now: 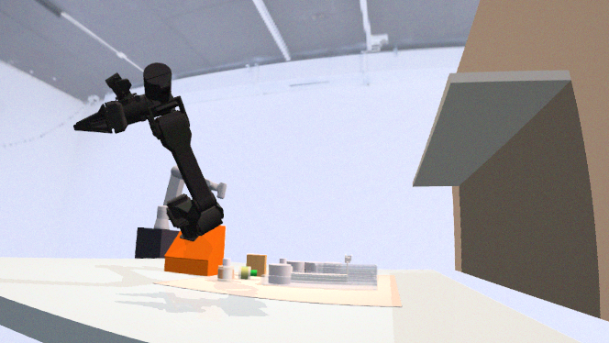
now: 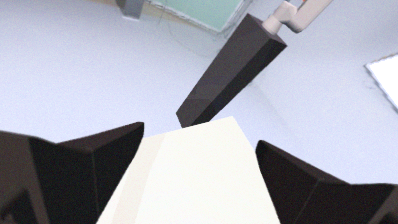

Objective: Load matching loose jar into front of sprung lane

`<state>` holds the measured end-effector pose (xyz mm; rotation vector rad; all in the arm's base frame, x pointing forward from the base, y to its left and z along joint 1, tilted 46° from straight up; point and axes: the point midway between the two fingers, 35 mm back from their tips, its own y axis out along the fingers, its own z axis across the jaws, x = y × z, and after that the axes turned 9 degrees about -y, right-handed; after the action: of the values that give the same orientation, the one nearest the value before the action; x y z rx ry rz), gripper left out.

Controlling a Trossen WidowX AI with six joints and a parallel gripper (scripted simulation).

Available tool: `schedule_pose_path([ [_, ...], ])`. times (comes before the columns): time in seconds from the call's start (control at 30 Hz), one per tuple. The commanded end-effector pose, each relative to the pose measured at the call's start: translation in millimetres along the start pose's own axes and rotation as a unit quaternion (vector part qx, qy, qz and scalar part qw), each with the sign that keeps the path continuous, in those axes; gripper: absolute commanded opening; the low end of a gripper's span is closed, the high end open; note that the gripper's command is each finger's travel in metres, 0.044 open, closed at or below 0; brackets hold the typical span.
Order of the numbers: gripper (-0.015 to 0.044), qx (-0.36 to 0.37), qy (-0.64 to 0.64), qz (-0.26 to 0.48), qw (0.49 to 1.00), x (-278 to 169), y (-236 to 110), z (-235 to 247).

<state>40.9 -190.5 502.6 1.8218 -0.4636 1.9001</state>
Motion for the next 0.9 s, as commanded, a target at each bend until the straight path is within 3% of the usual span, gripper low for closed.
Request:
schedule_pose_path([
  [0.0,0.0426,-0.002,-0.003,-0.002,1.000,0.6,0.0,-1.0],
  [0.1,0.0440,-0.044,-0.026,-0.032,0.998,10.1,2.1,-21.7],
  [0.27,0.0440,-0.194,0.017,-0.072,0.978,22.5,7.8,-108.4],
  [0.43,0.0440,-0.348,0.055,-0.113,0.929,26.4,-14.7,-188.5],
  [0.63,0.0440,-0.525,0.093,-0.158,0.831,19.4,-74.0,-265.5],
  [0.87,0.0440,-0.705,0.136,-0.180,0.672,-11.6,-175.6,-321.4],
])
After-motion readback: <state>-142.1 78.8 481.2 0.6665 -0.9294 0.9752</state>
